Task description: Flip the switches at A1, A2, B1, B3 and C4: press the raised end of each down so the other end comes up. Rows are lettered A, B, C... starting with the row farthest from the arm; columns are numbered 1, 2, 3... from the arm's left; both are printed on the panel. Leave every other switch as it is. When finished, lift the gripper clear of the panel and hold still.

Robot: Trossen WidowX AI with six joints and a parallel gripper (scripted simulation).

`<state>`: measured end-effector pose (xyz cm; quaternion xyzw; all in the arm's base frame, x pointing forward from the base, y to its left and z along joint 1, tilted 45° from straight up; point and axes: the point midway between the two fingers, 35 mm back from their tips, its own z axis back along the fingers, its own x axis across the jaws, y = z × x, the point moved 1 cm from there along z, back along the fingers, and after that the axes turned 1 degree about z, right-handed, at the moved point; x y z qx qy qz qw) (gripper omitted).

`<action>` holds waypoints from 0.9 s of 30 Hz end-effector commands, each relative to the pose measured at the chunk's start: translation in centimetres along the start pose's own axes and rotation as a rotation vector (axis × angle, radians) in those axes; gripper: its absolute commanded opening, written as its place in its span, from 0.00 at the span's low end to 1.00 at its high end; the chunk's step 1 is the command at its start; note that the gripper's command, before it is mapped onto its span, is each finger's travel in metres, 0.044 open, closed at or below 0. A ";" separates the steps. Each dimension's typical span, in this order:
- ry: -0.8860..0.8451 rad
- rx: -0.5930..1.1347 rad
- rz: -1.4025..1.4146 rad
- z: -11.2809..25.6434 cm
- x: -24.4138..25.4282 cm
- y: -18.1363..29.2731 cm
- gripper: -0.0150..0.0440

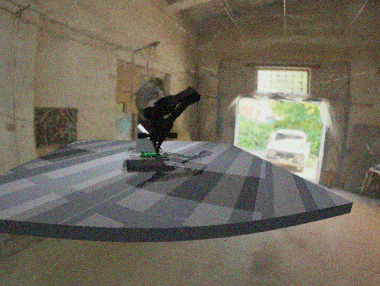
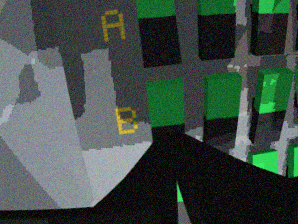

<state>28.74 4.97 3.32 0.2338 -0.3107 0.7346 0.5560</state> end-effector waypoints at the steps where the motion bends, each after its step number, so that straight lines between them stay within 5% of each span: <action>1: 0.002 0.003 0.000 0.8 -0.1 -0.1 0.25; 7: -0.001 0.027 -0.007 6.4 0.0 -0.2 0.25; 18: 0.001 0.026 -0.005 6.4 -4.6 -2.0 0.25; 27: -0.001 0.051 -0.004 2.9 -4.6 -2.0 0.25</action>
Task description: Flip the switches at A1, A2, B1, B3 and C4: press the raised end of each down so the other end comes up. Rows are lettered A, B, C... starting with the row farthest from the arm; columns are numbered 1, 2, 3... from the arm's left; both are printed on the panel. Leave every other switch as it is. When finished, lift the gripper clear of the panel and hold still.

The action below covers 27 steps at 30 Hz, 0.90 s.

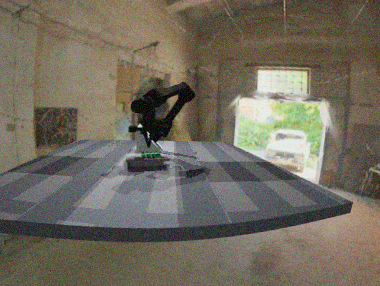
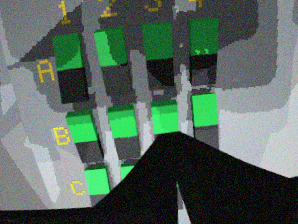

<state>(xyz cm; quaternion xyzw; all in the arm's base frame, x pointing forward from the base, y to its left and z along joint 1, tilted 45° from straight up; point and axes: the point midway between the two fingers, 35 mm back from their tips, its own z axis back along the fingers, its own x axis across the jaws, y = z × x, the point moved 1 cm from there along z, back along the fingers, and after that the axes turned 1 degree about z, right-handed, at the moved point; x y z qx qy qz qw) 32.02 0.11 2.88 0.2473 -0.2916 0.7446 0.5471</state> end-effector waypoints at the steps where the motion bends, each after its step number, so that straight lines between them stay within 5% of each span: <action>1: -0.002 -0.002 -0.011 -0.4 -0.1 0.1 0.25; 27: -0.003 -0.003 -0.011 -2.7 -0.1 0.0 0.25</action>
